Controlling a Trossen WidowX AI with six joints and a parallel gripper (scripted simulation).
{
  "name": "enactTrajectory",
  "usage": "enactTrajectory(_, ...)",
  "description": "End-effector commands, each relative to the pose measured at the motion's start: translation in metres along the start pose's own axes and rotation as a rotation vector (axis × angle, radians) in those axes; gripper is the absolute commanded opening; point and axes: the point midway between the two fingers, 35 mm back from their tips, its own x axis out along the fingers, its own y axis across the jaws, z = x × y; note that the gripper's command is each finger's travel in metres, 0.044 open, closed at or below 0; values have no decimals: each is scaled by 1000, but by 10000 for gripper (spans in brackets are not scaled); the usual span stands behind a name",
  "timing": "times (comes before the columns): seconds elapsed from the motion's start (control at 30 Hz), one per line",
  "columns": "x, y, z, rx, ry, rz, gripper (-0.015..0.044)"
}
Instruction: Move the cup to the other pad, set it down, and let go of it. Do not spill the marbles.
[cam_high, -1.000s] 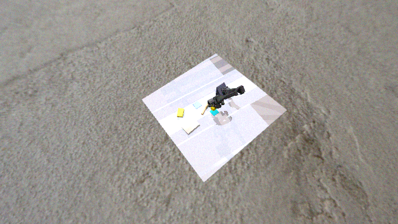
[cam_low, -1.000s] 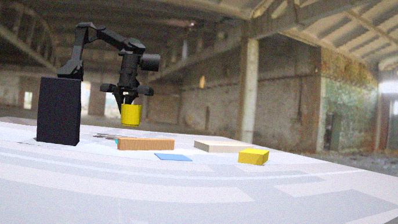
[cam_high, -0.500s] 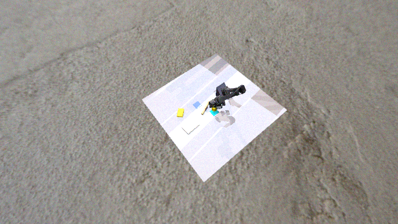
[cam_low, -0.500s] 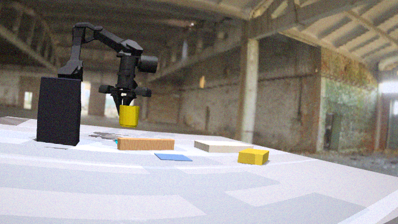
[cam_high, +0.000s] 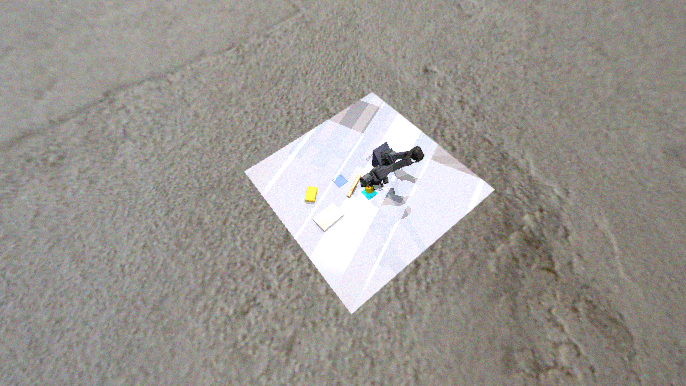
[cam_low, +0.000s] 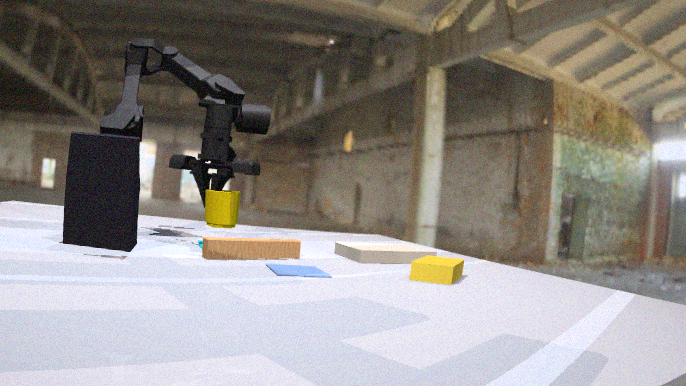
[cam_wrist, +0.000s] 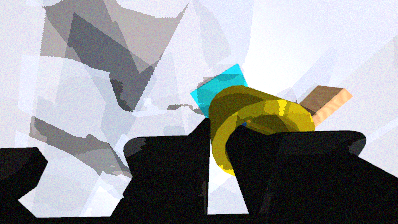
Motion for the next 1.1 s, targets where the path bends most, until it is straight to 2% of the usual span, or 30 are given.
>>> enactTrajectory(0.0, 6, 0, 0, 4, -2, 5, 0)
enactTrajectory(0.8, 33, 3, 1, 4, -5, 6, 0)
enactTrajectory(1.07, 32, 3, 2, -1, -9, 6, 0)
